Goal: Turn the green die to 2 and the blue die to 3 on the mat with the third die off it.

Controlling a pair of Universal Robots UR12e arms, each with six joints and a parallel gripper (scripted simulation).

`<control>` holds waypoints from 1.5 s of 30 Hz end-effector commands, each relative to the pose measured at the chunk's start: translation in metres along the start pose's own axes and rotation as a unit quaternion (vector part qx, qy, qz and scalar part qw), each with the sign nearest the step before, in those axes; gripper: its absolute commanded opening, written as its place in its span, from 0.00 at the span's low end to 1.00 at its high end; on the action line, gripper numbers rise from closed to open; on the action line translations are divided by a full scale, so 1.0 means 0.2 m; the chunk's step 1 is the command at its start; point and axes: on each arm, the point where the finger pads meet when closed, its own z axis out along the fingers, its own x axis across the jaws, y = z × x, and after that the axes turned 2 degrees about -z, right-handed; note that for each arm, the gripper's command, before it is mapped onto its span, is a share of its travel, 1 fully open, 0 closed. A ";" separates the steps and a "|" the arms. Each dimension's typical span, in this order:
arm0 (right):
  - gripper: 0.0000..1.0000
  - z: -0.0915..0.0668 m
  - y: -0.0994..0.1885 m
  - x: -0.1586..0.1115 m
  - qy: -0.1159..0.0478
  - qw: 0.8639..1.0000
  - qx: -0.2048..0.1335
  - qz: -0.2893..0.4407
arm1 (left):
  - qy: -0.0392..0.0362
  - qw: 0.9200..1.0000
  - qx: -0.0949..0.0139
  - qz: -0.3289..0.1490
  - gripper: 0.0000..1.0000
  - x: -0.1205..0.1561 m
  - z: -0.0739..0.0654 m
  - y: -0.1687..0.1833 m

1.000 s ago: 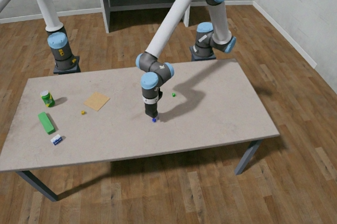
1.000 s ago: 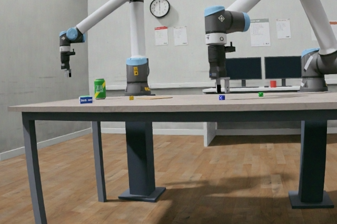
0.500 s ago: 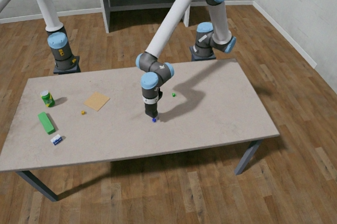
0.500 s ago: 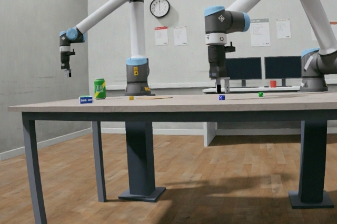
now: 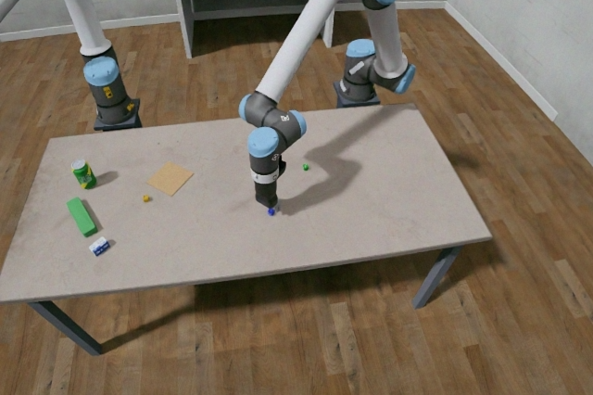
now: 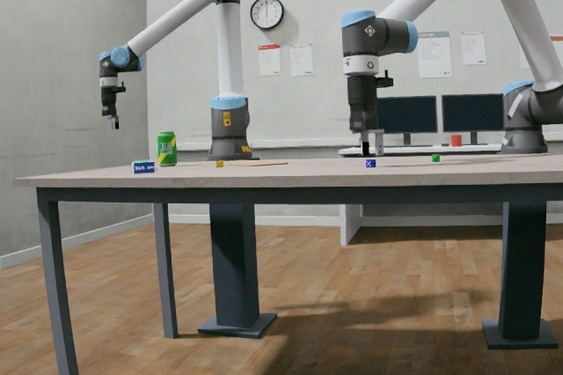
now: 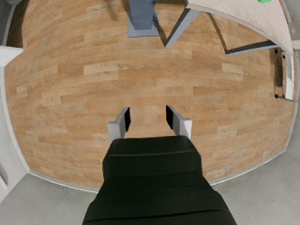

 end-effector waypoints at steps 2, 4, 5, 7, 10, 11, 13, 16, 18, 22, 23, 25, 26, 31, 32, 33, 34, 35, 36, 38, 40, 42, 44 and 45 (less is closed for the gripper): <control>1.00 0.00 0.00 0.00 0.000 1.000 -0.001 0.000 | 0.000 1.000 -0.001 0.000 1.00 0.00 -0.01 0.00; 1.00 0.00 0.00 0.00 0.000 1.000 -0.001 0.000 | 0.000 1.000 -0.001 0.000 1.00 0.00 -0.01 0.00; 1.00 0.00 0.00 0.00 0.000 1.000 -0.001 0.000 | 0.000 1.000 -0.001 0.000 1.00 0.00 -0.01 0.00; 1.00 0.00 0.00 0.00 0.000 1.000 -0.001 0.000 | 0.000 1.000 -0.001 0.000 1.00 0.00 -0.01 0.00; 1.00 0.00 0.00 0.00 0.000 1.000 -0.001 0.000 | 0.000 1.000 -0.001 0.000 1.00 0.00 -0.01 -0.02; 1.00 0.00 0.00 0.00 0.000 1.000 -0.001 0.000 | 0.000 1.000 -0.001 0.000 1.00 0.00 -0.01 -0.02; 1.00 0.00 0.00 0.00 0.000 1.000 -0.001 0.000 | 0.000 1.000 -0.001 0.000 1.00 0.00 -0.01 -0.04; 1.00 0.00 0.00 0.00 0.000 1.000 -0.001 0.000 | 0.000 1.000 -0.001 0.000 1.00 -0.01 -0.01 -0.08; 1.00 0.00 0.00 0.00 0.000 1.000 -0.001 0.000 | 0.000 1.000 -0.001 0.000 1.00 -0.01 -0.01 -0.08; 1.00 0.00 0.00 0.00 0.000 1.000 -0.001 0.000 | 0.000 1.000 -0.001 0.000 1.00 -0.01 -0.01 -0.16; 1.00 0.00 0.00 0.00 0.000 1.000 -0.001 0.000 | 0.000 1.000 -0.001 0.000 1.00 -0.01 -0.01 -0.18; 1.00 0.00 0.00 0.00 0.000 1.000 -0.001 0.000 | 0.000 1.000 -0.001 0.000 1.00 -0.01 -0.01 -0.23; 1.00 0.00 0.00 0.00 0.000 1.000 -0.001 0.000 | 0.000 1.000 -0.001 0.000 1.00 -0.02 -0.01 -0.25; 1.00 0.00 0.00 0.00 0.000 1.000 -0.001 0.000 | 0.000 1.000 -0.001 0.000 1.00 -0.03 -0.01 -0.40; 1.00 0.00 0.00 0.00 0.000 1.000 -0.001 0.000 | 0.000 1.000 -0.001 0.000 1.00 -0.03 -0.01 -0.44; 1.00 0.00 0.00 0.00 0.000 1.000 -0.001 0.000 | 0.000 1.000 -0.001 0.000 1.00 -0.03 -0.01 -0.47; 1.00 0.00 0.00 0.00 0.000 1.000 -0.001 0.000 | 0.000 1.000 -0.001 0.000 1.00 -0.03 -0.01 -0.47; 1.00 0.00 0.00 0.00 0.000 1.000 -0.001 0.000 | 0.000 1.000 -0.001 0.000 1.00 -0.03 -0.01 -0.47; 1.00 0.00 0.00 0.00 0.000 1.000 -0.001 0.000 | 0.000 1.000 -0.001 0.000 1.00 -0.03 -0.01 -0.51; 1.00 0.00 0.00 0.00 0.000 1.000 -0.001 0.000 | 0.000 1.000 -0.001 0.000 1.00 -0.04 -0.01 -0.58; 1.00 0.00 0.00 0.00 0.000 1.000 -0.001 0.000 | 0.000 1.000 -0.001 0.000 1.00 -0.04 -0.01 -0.65; 1.00 0.00 0.00 0.00 0.000 1.000 -0.001 0.000 | 0.000 1.000 -0.001 0.000 1.00 -0.05 -0.01 -0.72; 1.00 0.00 0.00 0.00 0.000 1.000 -0.001 0.000 | 0.000 1.000 -0.001 0.000 1.00 -0.05 -0.01 -0.80; 1.00 0.00 0.00 0.00 0.000 1.000 -0.001 0.000 | 0.000 1.000 -0.001 0.000 1.00 -0.05 -0.01 -0.83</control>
